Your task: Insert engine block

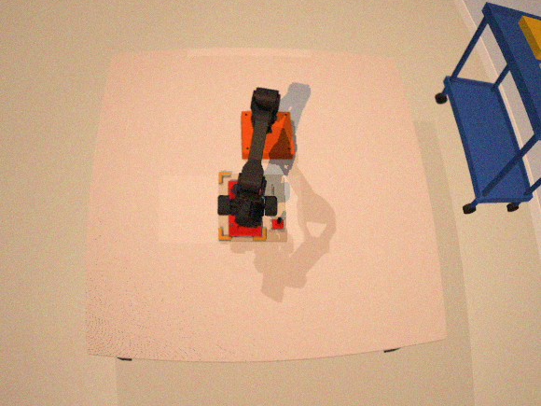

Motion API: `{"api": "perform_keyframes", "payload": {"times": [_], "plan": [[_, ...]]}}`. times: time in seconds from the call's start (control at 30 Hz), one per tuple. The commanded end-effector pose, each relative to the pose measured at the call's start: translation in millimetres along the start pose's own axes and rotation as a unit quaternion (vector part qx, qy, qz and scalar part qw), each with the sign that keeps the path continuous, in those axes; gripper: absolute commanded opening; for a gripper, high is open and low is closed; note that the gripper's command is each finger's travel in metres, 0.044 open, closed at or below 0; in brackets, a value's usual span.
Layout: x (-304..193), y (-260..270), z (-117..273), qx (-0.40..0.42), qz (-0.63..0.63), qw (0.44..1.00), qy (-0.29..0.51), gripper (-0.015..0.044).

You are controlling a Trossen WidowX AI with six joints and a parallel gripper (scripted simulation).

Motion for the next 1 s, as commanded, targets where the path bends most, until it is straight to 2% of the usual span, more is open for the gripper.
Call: {"api": "perform_keyframes", "payload": {"times": [0.0, 0.97], "plan": [[-0.4, -0.1, -1.6, -0.001, -0.002, 1.0, 0.001, 0.0159], [-0.5, -0.2, -8.0, -0.001, 0.002, 1.0, 0.001, 0.0159]]}}
Point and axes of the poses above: the point midway between the two fingers, 35 mm back from their tips, its own z axis back along the fingers, its own y axis across the jaws, x = y × z, the point moved 9 cm from there along z, back along the fingers, and after that the axes turned 4 degrees about z, right-handed, at the moved point
